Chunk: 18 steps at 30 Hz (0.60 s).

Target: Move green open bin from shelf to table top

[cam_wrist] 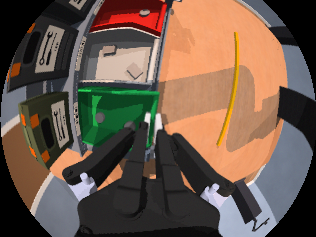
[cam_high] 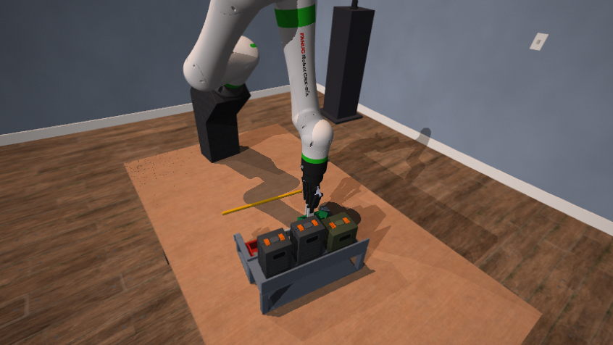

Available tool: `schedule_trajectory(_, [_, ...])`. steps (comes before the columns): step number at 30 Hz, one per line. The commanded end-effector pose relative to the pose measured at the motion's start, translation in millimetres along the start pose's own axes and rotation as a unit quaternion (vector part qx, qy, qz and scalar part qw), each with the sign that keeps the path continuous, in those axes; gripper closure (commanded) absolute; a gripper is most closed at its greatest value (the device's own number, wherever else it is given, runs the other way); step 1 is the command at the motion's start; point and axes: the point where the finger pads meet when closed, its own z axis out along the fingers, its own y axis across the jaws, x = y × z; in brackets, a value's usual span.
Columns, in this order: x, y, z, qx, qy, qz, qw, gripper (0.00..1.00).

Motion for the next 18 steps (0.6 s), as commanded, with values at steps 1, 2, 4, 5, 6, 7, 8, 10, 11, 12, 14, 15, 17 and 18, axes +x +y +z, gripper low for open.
schedule_trajectory(1, [0.0,16.7,0.0,0.004,0.001,0.0,1.0,1.0])
schedule_trajectory(2, [0.0,16.7,0.0,0.004,0.001,0.0,1.0,1.0])
schedule_trajectory(4, [0.0,16.7,0.0,0.004,0.001,0.0,1.0,1.0])
schedule_trajectory(5, [0.0,16.7,0.0,0.004,0.001,0.0,1.0,1.0])
schedule_trajectory(6, [0.0,16.7,0.0,0.004,0.001,0.0,1.0,1.0])
schedule_trajectory(7, [0.0,16.7,0.0,0.004,0.001,0.0,1.0,1.0])
schedule_trajectory(8, [0.0,16.7,0.0,0.004,0.001,0.0,1.0,1.0])
schedule_trajectory(10, [0.0,16.7,0.0,0.004,0.001,0.0,1.0,1.0])
schedule_trajectory(11, [0.0,16.7,0.0,0.004,0.001,0.0,1.0,1.0])
schedule_trajectory(12, [0.0,16.7,0.0,0.004,0.001,0.0,1.0,1.0])
schedule_trajectory(14, [-0.2,28.7,-0.1,0.0,0.001,0.0,1.0,1.0])
schedule_trajectory(15, [-0.2,34.7,0.0,0.002,0.001,0.0,1.0,1.0])
schedule_trajectory(17, [-0.2,46.7,0.1,0.004,0.001,0.0,1.0,1.0])
schedule_trajectory(18, [-0.2,46.7,0.1,0.004,0.001,0.0,1.0,1.0])
